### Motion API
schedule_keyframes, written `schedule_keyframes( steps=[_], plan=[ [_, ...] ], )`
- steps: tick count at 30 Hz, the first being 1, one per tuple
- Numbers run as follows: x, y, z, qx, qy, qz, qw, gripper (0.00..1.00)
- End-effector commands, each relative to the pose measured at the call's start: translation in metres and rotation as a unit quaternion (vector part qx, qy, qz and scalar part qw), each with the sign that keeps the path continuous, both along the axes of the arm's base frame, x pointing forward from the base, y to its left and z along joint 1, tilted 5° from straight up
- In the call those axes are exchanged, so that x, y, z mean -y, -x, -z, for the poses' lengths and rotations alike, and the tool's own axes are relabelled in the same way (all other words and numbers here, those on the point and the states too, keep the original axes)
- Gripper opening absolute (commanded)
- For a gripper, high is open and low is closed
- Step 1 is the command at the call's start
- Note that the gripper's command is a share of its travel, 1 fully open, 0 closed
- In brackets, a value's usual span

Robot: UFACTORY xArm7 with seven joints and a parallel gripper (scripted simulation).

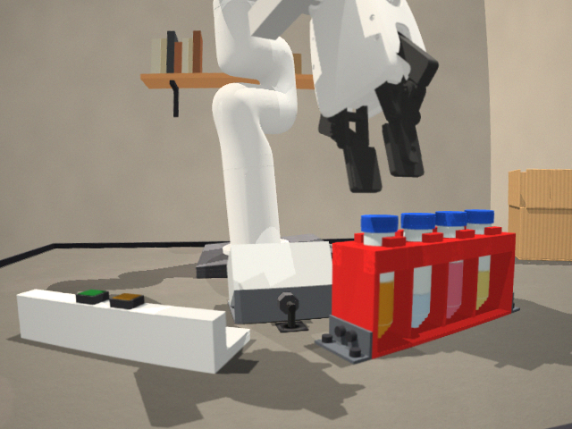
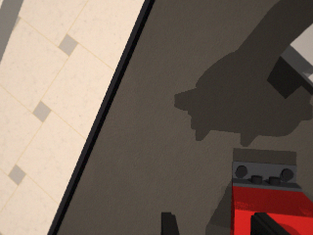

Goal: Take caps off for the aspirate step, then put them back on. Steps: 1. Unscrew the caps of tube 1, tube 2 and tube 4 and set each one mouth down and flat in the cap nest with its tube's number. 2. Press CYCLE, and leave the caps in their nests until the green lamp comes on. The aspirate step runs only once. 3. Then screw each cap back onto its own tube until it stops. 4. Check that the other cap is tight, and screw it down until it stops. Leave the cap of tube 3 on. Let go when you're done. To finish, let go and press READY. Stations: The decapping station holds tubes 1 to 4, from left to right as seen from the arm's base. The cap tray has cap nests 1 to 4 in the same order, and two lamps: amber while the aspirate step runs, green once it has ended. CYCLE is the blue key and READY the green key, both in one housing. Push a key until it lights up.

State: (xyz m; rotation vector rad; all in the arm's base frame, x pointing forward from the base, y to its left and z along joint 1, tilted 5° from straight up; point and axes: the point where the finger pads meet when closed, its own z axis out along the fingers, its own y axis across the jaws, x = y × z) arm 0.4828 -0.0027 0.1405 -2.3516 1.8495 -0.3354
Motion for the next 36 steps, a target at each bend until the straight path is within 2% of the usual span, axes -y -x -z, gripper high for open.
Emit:
schedule_keyframes(
  steps=[1, 5, 7, 10, 13, 15, 18, 20, 23, 36],
  plan=[
    [0.010, 0.017, -0.003, -0.035, 0.005, 0.005, 0.999, 0.46],
    [0.015, 0.028, -0.003, -0.035, 0.005, 0.005, 0.999, 0.46],
    [0.020, 0.037, -0.004, -0.064, 0.010, 0.010, 0.998, 0.46],
    [0.026, 0.049, -0.005, -0.064, 0.010, 0.010, 0.998, 0.46],
    [0.026, 0.049, -0.005, -0.064, 0.010, 0.010, 0.998, 0.46],
    [0.031, 0.058, -0.006, -0.094, 0.016, 0.016, 0.995, 0.46],
    [0.037, 0.070, -0.007, -0.094, 0.016, 0.016, 0.995, 0.46],
    [0.037, 0.070, -0.007, -0.094, 0.016, 0.016, 0.995, 0.46],
    [0.048, 0.093, -0.011, -0.117, 0.022, 0.021, 0.993, 0.46],
    [0.048, 0.093, -0.011, -0.123, 0.023, 0.022, 0.992, 0.46]
  ],
)
